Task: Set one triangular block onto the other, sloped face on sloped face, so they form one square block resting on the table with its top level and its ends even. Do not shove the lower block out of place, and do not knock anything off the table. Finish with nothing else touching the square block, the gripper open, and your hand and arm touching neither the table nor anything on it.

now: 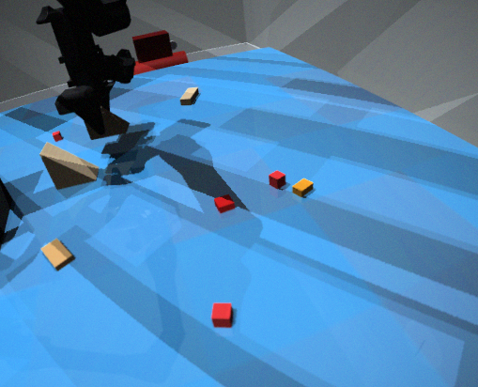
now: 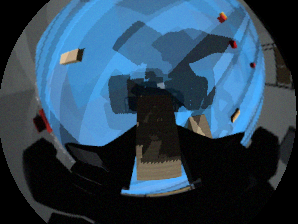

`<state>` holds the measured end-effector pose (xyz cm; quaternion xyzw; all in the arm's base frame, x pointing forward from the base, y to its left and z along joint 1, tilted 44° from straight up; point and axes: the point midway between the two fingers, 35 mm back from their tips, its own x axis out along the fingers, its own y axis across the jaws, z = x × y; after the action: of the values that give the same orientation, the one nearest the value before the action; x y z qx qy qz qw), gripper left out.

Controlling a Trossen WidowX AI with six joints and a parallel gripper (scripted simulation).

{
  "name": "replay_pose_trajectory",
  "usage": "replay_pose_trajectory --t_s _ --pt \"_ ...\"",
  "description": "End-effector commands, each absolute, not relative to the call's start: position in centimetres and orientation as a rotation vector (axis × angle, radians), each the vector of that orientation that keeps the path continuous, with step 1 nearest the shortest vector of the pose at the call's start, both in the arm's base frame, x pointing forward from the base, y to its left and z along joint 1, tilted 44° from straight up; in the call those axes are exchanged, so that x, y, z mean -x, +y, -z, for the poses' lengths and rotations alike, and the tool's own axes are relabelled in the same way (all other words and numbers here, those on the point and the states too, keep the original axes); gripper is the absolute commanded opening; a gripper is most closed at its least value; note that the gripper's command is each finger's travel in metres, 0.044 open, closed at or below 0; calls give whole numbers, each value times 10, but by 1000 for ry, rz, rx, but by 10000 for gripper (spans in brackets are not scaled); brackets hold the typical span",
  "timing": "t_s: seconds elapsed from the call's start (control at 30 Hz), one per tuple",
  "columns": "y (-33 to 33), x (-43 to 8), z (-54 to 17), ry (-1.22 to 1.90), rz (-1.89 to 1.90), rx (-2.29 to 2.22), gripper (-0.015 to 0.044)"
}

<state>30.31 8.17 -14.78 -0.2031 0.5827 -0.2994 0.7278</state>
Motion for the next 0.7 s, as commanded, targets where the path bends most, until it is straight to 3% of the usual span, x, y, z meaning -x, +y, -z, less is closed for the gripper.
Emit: replay_pose_trajectory --t_s 0.0,0.67 --pt "82 -303 146 1288 662 442 0" --pt "83 -303 148 1445 340 834 0"
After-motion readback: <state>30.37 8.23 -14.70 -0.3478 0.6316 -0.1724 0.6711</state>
